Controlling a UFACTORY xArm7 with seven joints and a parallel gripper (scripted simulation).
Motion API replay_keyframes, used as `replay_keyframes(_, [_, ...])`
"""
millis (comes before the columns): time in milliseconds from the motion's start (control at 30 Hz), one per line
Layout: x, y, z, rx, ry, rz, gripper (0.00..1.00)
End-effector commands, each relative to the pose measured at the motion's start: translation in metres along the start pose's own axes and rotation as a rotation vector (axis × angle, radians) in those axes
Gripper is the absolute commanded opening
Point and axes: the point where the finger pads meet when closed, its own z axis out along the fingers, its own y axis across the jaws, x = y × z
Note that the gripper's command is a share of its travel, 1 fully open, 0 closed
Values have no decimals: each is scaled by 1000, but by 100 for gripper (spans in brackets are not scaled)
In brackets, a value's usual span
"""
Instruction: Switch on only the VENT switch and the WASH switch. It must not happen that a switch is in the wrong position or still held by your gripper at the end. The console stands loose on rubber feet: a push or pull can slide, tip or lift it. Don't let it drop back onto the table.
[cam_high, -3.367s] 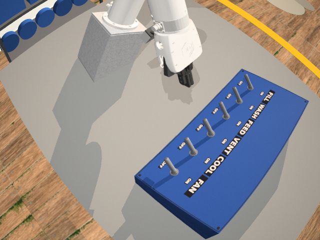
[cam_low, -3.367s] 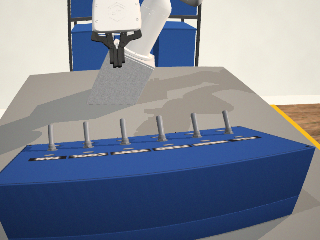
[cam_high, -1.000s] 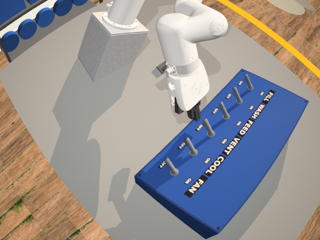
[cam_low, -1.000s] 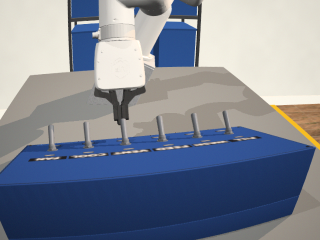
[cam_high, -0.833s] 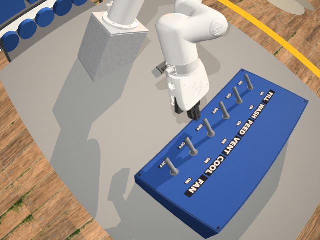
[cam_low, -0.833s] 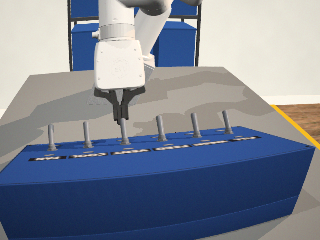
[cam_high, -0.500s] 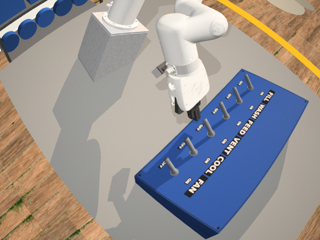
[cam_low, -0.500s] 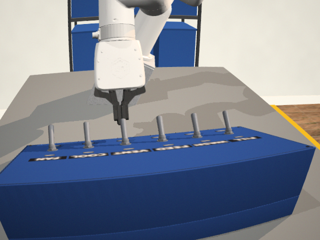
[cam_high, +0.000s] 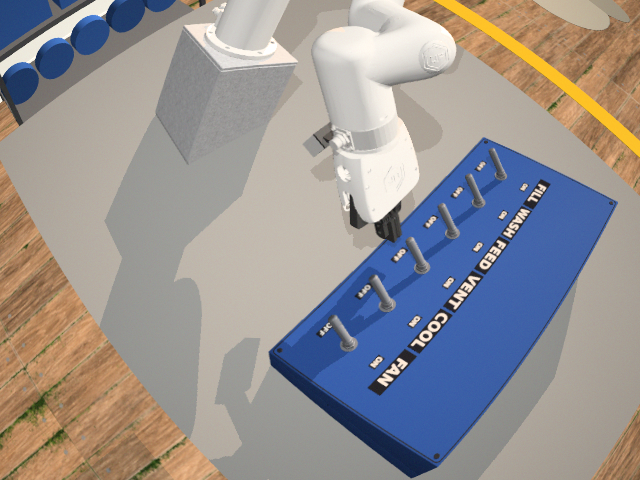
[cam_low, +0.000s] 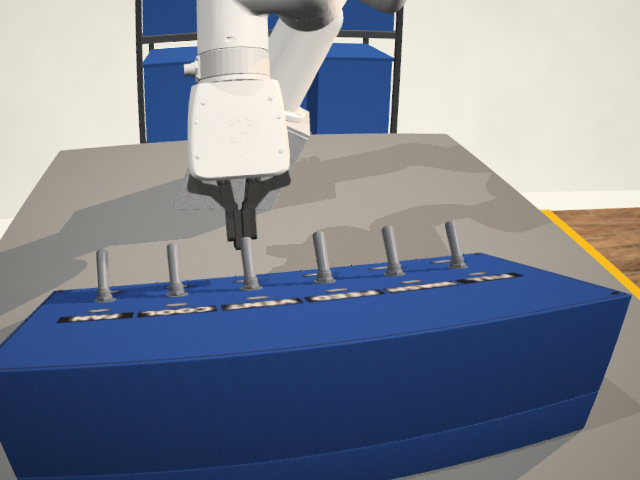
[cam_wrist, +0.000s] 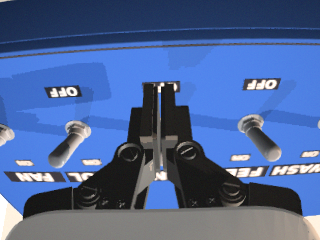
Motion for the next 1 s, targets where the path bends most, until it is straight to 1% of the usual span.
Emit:
replay_keyframes(0, [-1, -1, -1, 2, -3, 0, 0])
replay_keyframes(533, [-2, -1, -1, 2, -3, 0, 0])
replay_keyframes(967, [-9, -1, -1, 2, -3, 0, 0])
